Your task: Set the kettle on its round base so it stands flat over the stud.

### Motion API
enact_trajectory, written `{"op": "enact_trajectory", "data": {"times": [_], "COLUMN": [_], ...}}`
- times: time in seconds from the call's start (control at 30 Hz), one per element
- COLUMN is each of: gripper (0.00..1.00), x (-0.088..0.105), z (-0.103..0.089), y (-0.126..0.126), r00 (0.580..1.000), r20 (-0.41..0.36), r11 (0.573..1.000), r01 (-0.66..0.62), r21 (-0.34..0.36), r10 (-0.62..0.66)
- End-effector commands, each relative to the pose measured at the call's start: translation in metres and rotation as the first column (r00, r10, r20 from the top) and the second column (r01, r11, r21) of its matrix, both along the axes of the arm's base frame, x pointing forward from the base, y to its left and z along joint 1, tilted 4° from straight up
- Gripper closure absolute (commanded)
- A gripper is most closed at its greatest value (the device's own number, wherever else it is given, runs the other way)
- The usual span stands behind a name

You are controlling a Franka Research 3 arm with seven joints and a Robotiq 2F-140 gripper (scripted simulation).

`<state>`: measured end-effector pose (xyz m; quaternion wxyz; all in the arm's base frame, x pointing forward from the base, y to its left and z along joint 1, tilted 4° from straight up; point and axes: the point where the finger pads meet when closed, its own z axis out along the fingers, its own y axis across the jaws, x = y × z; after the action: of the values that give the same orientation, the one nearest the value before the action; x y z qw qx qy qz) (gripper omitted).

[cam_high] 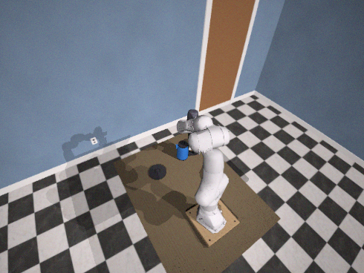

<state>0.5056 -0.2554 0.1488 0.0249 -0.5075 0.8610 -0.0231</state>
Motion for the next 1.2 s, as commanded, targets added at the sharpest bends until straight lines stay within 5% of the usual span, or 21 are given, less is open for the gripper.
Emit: {"op": "enact_trajectory", "data": {"times": [0.0, 1.17], "gripper": [1.0, 1.0], "x": [0.0, -0.001], "z": [-0.001, 0.015], "y": [0.0, 0.0], "r00": [1.0, 1.0], "r20": [0.001, 0.001], "r11": [1.0, 1.0], "r01": [0.0, 0.0], "r21": [0.001, 0.001], "r10": [0.0, 0.0]}}
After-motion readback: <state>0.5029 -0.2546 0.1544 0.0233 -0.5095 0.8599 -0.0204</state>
